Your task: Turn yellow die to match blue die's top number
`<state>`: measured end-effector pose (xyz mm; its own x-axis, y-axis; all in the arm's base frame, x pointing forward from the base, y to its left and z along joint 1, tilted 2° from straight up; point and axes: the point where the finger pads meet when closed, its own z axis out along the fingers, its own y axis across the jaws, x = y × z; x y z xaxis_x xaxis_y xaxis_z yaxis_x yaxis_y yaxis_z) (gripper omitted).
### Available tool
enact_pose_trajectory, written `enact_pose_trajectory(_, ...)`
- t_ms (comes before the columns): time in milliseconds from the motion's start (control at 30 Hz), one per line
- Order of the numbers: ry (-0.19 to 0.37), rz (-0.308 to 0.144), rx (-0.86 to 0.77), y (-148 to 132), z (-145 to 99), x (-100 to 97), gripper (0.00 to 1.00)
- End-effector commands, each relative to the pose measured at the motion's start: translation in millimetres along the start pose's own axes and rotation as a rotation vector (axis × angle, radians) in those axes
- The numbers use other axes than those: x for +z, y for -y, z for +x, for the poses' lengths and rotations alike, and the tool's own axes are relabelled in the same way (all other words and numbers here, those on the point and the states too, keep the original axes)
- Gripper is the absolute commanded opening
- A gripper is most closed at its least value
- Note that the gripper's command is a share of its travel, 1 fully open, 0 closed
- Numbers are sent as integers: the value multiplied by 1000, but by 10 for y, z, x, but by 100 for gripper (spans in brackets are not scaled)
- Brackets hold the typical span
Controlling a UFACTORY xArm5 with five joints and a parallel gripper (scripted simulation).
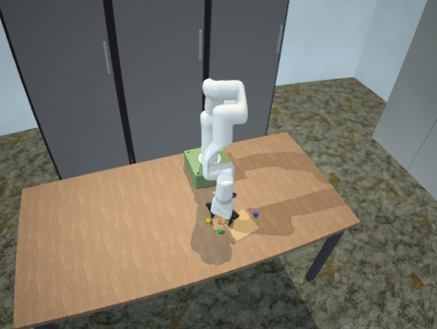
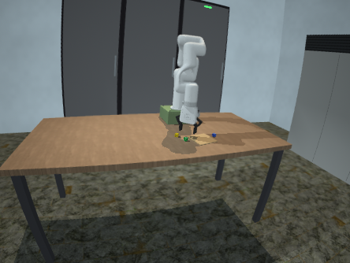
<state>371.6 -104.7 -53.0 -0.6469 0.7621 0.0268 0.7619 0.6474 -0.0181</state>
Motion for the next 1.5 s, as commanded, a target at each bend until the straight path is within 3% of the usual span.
enact_pose_trajectory(0,0,0,1,-60,-34,0,100)
enact_pose_trajectory(200,1,0,1,-165,-73,0,100)
enact_pose_trajectory(1467,1,0,1,-166,-74,0,100)
